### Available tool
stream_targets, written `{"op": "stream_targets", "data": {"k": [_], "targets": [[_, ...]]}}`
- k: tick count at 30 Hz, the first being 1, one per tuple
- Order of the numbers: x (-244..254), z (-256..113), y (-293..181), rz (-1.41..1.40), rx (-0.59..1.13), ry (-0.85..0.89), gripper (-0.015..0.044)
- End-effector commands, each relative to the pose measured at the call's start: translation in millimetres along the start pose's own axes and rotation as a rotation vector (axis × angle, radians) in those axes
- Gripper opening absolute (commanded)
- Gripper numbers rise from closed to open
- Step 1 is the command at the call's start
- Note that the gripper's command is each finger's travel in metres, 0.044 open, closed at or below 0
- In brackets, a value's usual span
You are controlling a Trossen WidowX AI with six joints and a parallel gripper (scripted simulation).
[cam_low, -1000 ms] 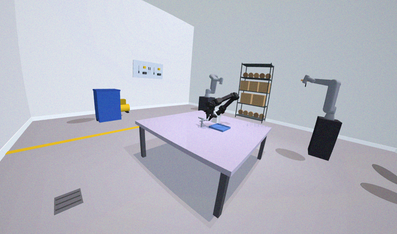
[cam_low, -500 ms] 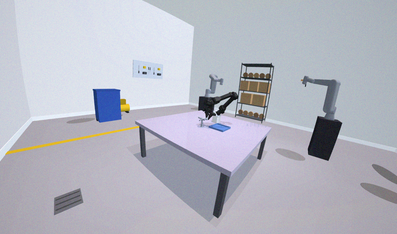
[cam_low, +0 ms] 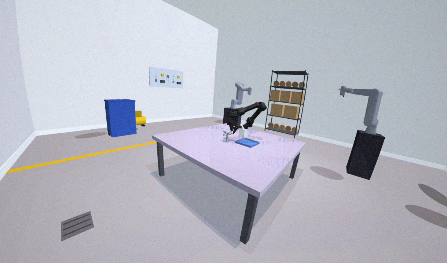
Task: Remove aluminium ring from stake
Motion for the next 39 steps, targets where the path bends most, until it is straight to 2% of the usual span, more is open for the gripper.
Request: {"op": "stream_targets", "data": {"k": [1,27,39], "targets": [[-7,1,-1,0.007,0.003,0.034,0.0],[-53,7,-1,0.048,-0.001,0.252,0.0],[-62,2,1,0.049,-0.003,0.257,0.0]]}}
Point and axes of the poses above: the point midway between the two fingers, 35 mm back from their tips, its own z axis out along the fingers, its own x axis across the jaws, y = z × x, the point moved 5 cm from there along -z, back along the fingers, and after that the axes turned 2 degrees about z, right-handed, at the moved point
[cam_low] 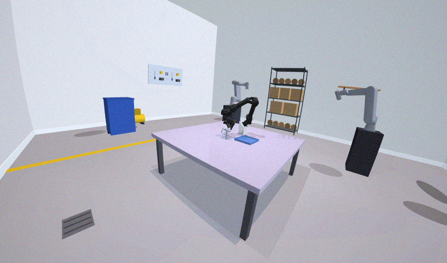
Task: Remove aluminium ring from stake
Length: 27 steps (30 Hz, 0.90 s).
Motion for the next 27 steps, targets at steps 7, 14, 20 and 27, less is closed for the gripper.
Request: {"op": "stream_targets", "data": {"k": [7,14,20,27], "targets": [[-3,-6,4,-0.008,-0.007,0.003,0.0],[-5,-9,5,-0.008,-0.007,0.003,0.0],[-7,-11,5,-0.008,-0.007,0.002,0.0],[-10,-15,6,-0.008,-0.007,0.002,0.0]]}}
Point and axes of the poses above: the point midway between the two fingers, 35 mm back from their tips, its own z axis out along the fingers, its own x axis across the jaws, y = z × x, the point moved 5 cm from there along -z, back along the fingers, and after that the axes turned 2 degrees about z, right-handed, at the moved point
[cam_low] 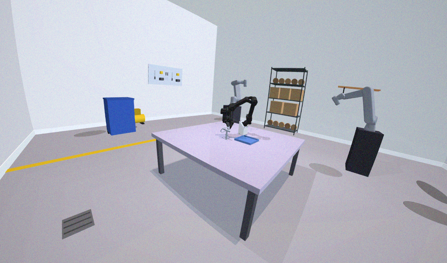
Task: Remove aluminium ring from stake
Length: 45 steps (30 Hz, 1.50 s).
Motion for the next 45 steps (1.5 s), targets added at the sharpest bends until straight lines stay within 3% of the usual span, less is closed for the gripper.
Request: {"op": "stream_targets", "data": {"k": [1,45], "targets": [[-1,-3,3,-0.008,-0.004,-0.004,0.0],[-26,-13,7,-0.009,-0.004,-0.006,0.0]]}}
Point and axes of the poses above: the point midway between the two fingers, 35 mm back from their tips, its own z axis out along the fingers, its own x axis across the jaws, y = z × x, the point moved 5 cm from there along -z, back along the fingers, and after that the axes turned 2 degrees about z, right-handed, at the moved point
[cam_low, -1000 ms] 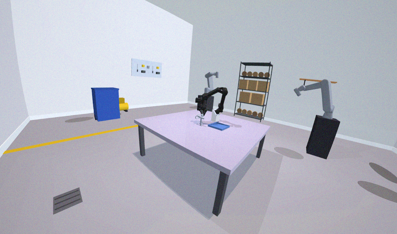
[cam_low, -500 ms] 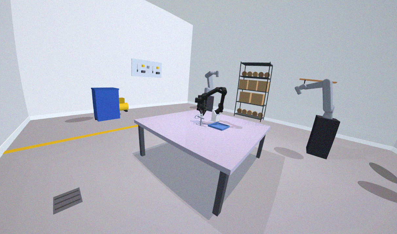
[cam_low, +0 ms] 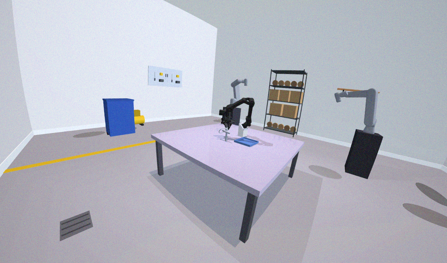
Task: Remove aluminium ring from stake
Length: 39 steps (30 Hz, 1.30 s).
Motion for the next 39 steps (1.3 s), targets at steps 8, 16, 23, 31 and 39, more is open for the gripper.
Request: {"op": "stream_targets", "data": {"k": [8,16,23,31,39], "targets": [[-6,-3,3,-0.006,-0.002,-0.004,0.0],[-10,-4,3,-0.006,-0.003,-0.004,0.0],[-14,-5,4,-0.006,-0.003,-0.005,0.0],[-18,-7,4,-0.007,-0.003,-0.005,0.0],[-23,-8,5,-0.007,-0.003,-0.005,0.0]]}}
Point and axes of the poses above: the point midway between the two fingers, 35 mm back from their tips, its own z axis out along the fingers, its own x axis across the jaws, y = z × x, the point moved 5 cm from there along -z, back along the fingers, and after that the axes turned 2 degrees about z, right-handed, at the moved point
